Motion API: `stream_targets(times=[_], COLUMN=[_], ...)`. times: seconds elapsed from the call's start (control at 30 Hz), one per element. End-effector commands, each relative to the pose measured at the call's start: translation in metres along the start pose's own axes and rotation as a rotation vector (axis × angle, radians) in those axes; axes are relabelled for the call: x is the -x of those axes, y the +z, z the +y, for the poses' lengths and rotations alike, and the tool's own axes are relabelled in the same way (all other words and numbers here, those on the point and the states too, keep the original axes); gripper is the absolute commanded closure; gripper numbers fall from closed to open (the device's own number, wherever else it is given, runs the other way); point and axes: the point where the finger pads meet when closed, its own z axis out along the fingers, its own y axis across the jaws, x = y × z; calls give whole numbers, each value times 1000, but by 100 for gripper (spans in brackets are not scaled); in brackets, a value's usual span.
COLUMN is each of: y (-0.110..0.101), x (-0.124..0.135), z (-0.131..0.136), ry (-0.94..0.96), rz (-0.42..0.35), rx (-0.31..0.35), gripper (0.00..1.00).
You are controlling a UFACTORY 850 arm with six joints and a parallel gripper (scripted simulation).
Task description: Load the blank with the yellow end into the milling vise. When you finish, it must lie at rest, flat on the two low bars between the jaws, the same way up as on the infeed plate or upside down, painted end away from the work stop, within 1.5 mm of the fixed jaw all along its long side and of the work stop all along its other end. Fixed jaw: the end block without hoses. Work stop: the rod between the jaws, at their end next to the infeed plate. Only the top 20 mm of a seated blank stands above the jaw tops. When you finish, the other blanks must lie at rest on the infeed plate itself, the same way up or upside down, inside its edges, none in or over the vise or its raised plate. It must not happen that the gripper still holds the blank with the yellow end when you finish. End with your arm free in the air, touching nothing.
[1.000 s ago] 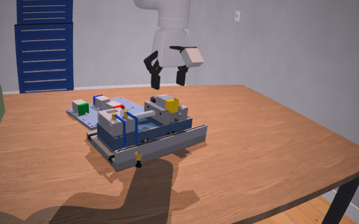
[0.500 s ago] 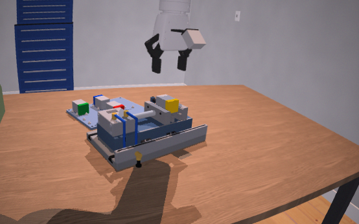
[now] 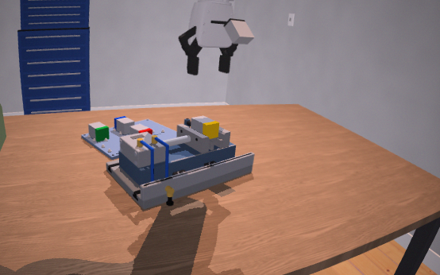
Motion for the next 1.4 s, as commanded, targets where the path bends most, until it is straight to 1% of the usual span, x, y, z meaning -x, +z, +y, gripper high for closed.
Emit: stream_targets(times=[0.0, 0.77, 1.37], y=[2, 12, 15], x=[0, 0, 0], z=[-1, -1, -1], ry=[1, 1, 1], rz=[0, 0, 0], rx=[-2, -1, -1], gripper=[0, 0, 0])
